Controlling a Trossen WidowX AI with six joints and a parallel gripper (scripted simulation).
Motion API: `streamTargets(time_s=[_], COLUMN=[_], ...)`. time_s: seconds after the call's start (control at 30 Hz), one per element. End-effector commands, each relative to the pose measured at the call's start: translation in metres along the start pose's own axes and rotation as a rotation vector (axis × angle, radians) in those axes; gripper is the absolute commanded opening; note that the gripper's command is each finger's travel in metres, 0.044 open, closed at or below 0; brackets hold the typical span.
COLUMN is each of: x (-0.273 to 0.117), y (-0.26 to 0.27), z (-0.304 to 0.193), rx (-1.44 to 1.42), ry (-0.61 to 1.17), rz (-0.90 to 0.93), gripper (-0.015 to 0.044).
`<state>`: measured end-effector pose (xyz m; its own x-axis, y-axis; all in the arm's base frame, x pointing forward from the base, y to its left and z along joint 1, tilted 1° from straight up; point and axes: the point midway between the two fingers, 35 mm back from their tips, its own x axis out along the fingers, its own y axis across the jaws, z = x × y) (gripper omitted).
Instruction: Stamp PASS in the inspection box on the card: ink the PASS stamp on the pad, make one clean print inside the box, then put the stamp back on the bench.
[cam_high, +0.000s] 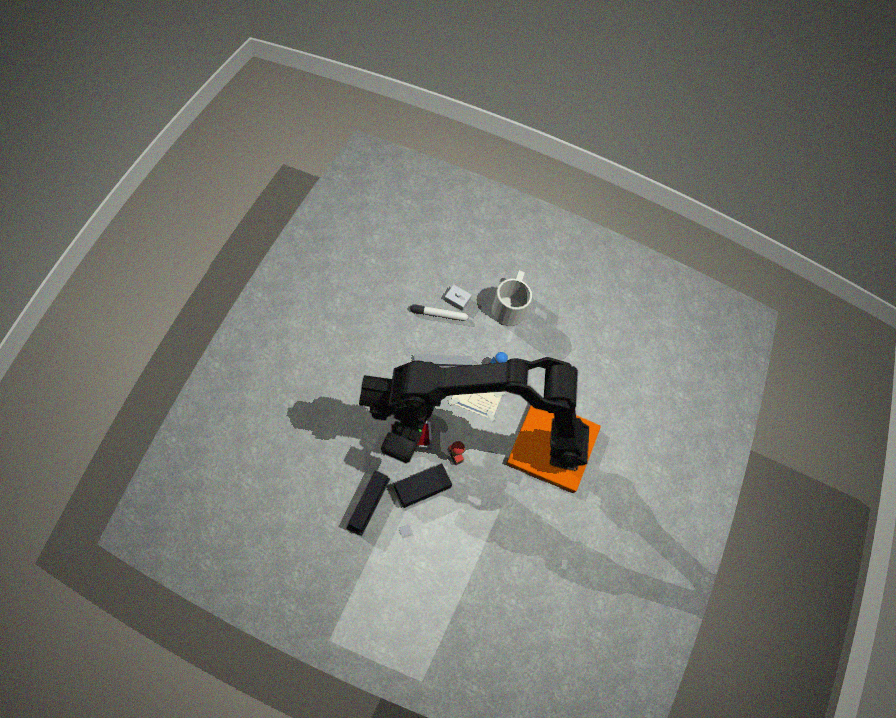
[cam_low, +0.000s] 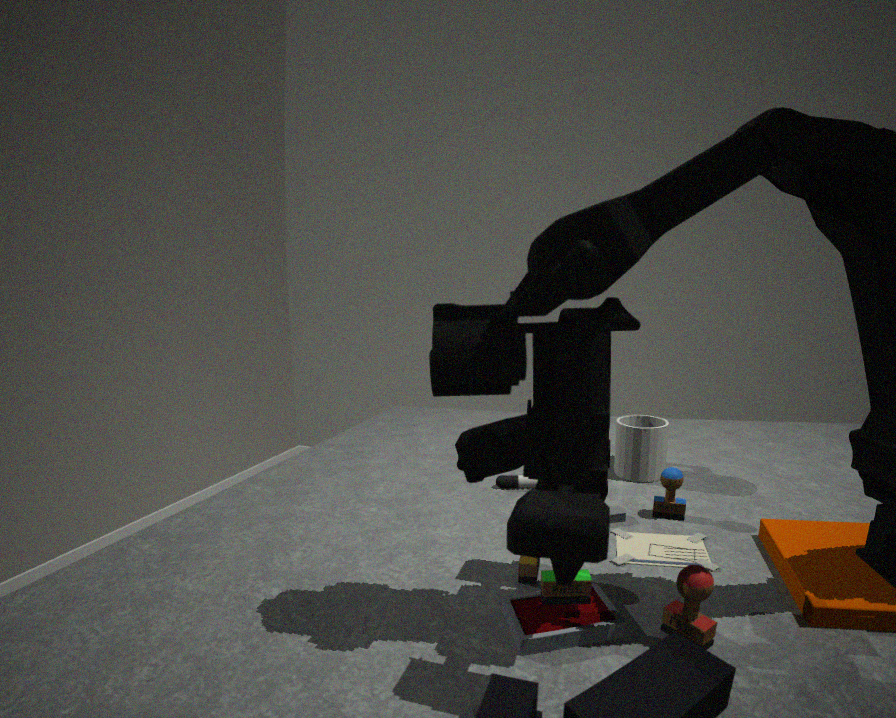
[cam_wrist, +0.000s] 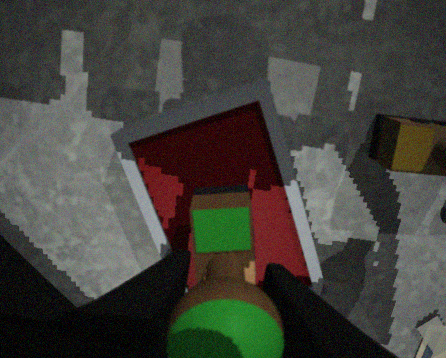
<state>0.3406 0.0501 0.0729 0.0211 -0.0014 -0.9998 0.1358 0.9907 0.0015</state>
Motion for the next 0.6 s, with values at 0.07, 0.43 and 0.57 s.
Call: streamTargets(time_s=[0.07,0.43,0.57], x=[-0.011,-0.029,-0.035], y=[0.0,-0.001,-0.001], z=[0.002,0.002,0.002], rx=[0.0,0.0,0.0], ry=[-0.008,-0.008,-0.008], rz=[-0.002,-0.002,-0.002], gripper=[0.0,0.0,0.0])
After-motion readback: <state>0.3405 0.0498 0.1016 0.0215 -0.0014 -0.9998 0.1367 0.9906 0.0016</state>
